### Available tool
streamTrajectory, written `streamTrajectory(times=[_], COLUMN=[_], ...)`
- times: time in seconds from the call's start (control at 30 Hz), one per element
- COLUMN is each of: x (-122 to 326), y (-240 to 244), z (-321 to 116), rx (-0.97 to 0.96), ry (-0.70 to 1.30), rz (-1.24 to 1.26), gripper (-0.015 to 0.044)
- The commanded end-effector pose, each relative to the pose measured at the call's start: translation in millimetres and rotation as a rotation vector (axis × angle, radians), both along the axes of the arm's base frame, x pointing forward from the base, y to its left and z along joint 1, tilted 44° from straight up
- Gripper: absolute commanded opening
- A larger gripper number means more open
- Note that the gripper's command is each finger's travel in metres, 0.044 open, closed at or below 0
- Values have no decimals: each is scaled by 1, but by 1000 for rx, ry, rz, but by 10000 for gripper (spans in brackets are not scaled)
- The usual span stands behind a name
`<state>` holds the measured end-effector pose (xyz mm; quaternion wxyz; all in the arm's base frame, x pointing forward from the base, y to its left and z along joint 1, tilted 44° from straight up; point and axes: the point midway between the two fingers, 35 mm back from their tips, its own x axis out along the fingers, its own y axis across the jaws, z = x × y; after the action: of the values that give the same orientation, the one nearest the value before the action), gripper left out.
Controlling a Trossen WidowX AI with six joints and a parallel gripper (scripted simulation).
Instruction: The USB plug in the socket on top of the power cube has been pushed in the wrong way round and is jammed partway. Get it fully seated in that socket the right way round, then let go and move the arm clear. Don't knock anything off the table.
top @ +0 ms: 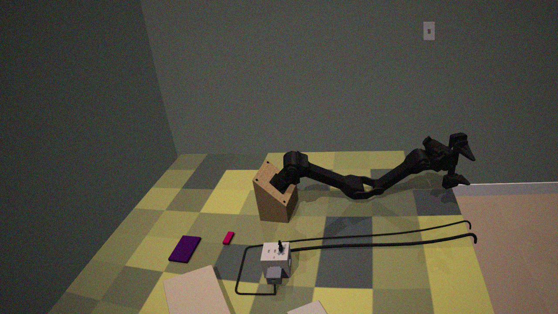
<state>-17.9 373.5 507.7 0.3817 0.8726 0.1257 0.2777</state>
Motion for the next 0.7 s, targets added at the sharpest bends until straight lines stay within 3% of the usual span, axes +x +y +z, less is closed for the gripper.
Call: streamTrajectory(times=[0.0,0.1,0.23,0.4,0.67], x=[0,0,15,45,110], y=[-4,-66,-95,-171,-299], z=[3,42,57,88,95], rx=[18,265,370,675,1146], ry=[4,71,78,143,298], rz=[8,107,102,156,204], gripper=[426,440,440,440,440])
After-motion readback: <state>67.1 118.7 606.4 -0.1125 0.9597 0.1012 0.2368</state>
